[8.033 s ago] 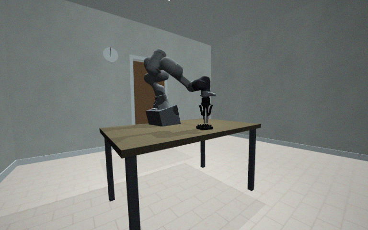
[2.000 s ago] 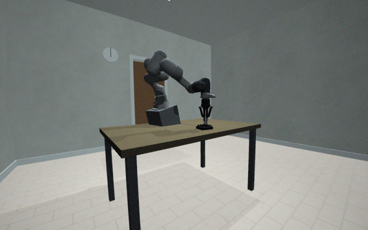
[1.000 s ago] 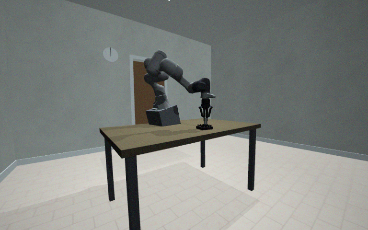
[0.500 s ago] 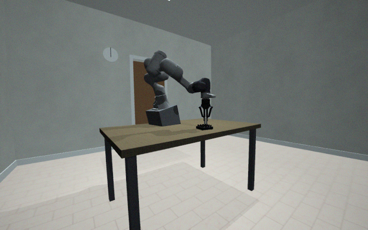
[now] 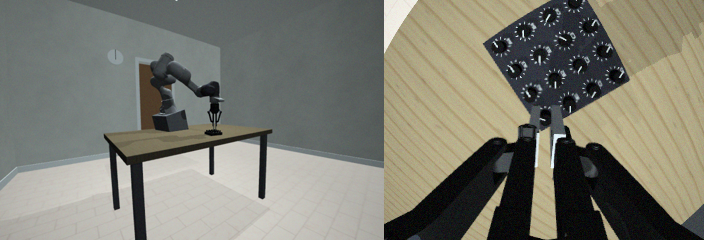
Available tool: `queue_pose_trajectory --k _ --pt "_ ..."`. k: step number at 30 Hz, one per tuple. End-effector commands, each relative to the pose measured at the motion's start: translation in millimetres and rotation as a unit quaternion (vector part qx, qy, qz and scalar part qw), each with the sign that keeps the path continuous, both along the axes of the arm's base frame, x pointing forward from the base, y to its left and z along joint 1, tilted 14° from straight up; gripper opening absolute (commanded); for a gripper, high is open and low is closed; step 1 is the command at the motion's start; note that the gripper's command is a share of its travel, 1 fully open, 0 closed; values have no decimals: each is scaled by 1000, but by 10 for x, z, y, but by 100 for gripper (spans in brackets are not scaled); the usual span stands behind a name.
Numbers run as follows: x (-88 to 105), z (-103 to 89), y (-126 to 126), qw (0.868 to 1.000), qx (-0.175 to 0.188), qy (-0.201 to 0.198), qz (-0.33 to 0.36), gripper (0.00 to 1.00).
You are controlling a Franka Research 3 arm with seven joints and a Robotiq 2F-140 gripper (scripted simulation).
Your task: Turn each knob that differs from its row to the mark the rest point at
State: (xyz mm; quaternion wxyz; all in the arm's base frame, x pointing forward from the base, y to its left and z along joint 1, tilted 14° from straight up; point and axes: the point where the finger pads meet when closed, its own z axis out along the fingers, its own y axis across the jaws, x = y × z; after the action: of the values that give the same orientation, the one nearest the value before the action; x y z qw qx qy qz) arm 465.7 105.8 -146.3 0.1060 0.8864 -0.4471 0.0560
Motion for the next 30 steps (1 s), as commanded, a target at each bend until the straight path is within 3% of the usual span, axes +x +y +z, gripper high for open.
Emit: queue_pose_trajectory --k 1,20,30 --pt "10 -1 1 997 0 -22 -75 5" --pt "10 -1 1 981 1 -49 -187 5" --pt "10 -1 1 962 1 -68 -264 5"
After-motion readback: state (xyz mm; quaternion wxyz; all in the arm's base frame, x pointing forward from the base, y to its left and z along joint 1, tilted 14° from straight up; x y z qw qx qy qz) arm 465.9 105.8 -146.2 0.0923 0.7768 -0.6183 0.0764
